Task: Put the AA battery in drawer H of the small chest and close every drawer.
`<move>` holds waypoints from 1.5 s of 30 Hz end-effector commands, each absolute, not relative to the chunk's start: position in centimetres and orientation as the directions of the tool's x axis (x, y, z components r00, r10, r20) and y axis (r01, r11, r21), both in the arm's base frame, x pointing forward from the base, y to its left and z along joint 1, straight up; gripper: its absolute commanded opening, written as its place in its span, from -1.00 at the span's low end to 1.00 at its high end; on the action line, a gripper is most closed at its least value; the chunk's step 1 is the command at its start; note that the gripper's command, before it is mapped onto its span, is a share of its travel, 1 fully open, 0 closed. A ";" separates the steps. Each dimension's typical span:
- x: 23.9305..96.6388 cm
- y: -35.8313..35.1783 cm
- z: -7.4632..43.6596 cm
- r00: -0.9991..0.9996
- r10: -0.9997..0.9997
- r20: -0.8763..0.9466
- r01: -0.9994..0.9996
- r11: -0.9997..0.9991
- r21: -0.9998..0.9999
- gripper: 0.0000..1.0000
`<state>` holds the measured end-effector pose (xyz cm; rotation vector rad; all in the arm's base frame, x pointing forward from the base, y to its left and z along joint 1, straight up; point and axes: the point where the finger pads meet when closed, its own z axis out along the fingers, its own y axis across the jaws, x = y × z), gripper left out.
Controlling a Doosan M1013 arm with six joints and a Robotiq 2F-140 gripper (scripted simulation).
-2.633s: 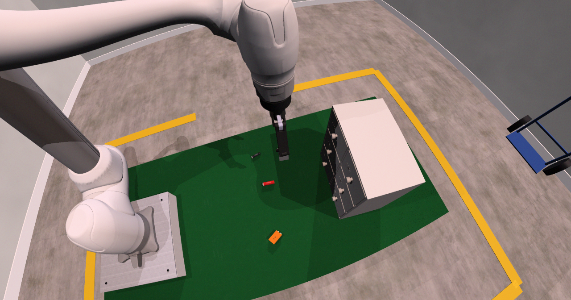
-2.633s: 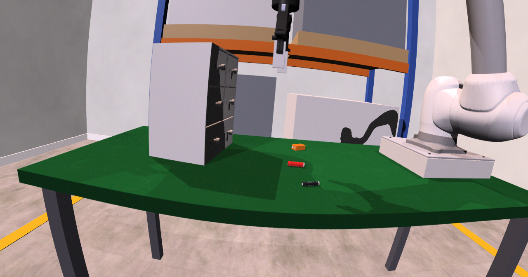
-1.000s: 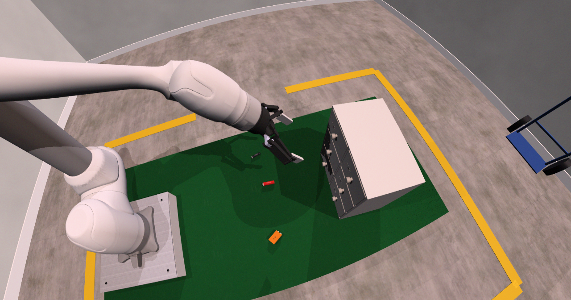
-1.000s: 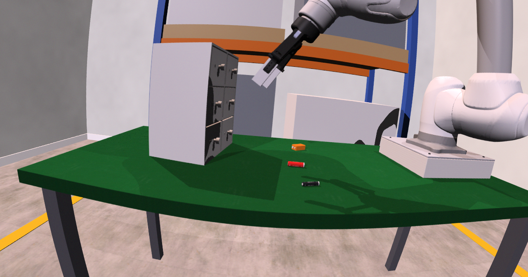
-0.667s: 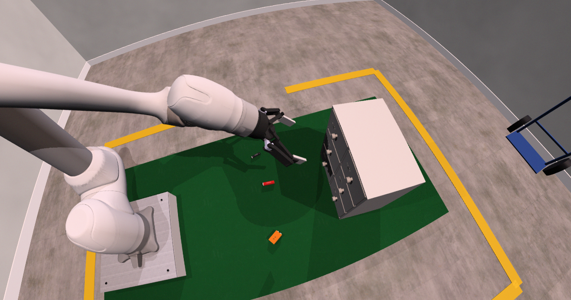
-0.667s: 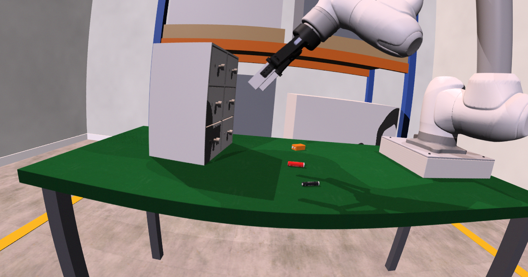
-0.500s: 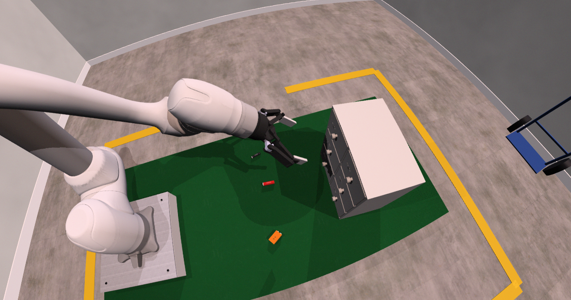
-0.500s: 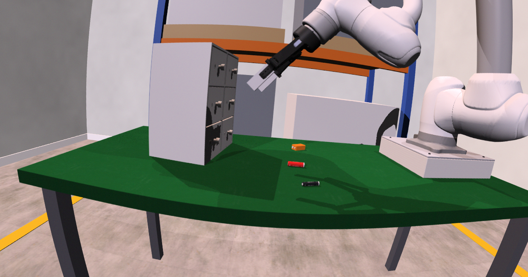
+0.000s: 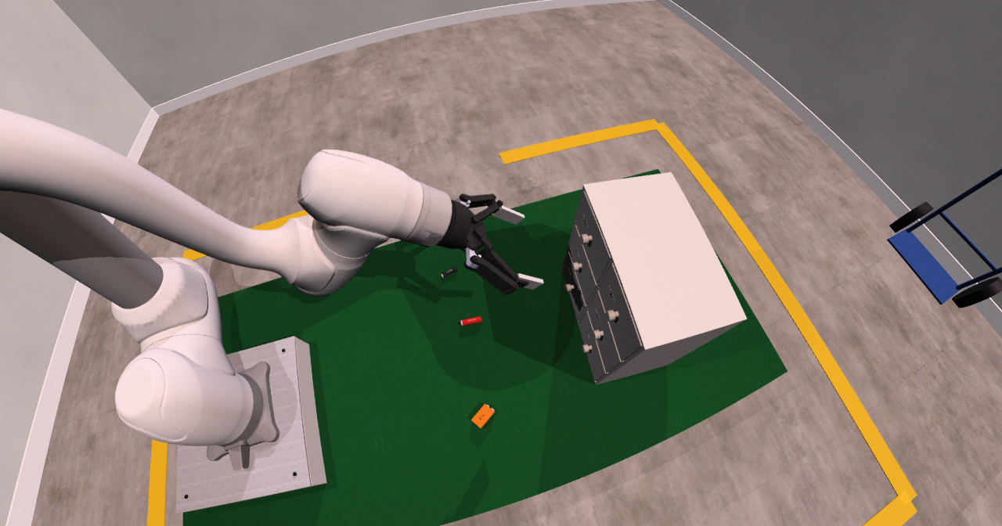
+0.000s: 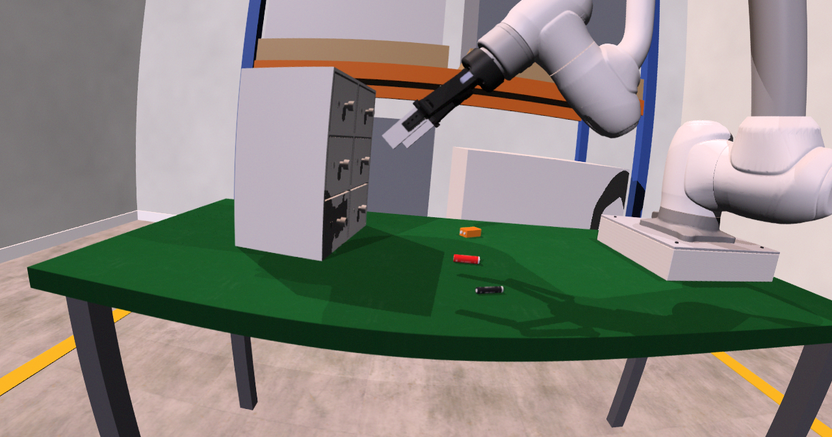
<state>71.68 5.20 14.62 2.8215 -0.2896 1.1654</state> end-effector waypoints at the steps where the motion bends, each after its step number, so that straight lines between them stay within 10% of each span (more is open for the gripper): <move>1: 71.8 5.1 14.3 0.601 -0.133 0.788 -0.216 -0.976 0.000 1.00; 45: 75.4 4.4 10.9 0.170 -0.038 0.985 -0.215 -0.977 -0.001 1.00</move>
